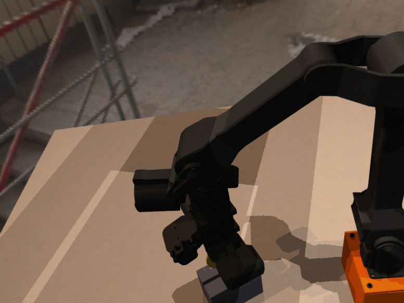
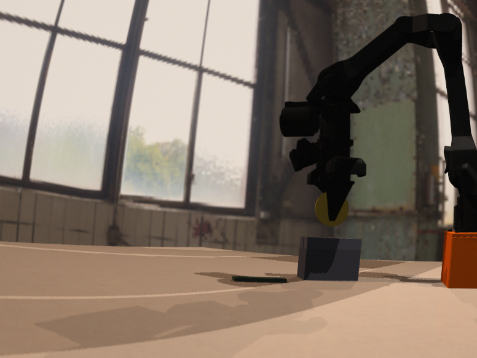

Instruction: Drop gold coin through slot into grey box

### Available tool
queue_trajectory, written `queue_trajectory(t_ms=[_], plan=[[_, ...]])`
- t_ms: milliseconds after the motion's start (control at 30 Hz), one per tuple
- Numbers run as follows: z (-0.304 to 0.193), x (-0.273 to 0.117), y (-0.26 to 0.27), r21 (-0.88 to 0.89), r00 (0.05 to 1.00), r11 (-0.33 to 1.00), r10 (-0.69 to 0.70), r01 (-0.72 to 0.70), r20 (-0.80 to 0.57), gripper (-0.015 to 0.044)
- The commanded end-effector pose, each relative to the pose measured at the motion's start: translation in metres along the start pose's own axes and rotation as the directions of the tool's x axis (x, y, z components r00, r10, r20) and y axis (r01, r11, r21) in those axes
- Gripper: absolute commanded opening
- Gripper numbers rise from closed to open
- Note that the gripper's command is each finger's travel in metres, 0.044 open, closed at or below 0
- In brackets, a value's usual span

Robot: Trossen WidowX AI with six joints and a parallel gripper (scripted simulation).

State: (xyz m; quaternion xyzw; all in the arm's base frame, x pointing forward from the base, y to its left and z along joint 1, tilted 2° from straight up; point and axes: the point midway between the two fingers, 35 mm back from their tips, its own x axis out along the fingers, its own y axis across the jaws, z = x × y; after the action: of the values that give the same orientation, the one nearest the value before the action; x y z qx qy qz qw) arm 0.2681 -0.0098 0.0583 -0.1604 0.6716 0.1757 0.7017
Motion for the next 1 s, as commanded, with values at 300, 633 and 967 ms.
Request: queue_trajectory(t_ms=[300, 633, 967], plan=[[-0.001, 0.001, 0.0, -0.002, 1.0, 1.0, 0.001, -0.001, -0.001, 0.0], [-0.001, 0.006, 0.001, -0.001, 1.0, 1.0, 0.001, -0.001, -0.002, 0.0], [-0.002, 0.011, 0.001, 0.006, 1.0, 1.0, 0.001, -0.001, -0.002, 0.0]])
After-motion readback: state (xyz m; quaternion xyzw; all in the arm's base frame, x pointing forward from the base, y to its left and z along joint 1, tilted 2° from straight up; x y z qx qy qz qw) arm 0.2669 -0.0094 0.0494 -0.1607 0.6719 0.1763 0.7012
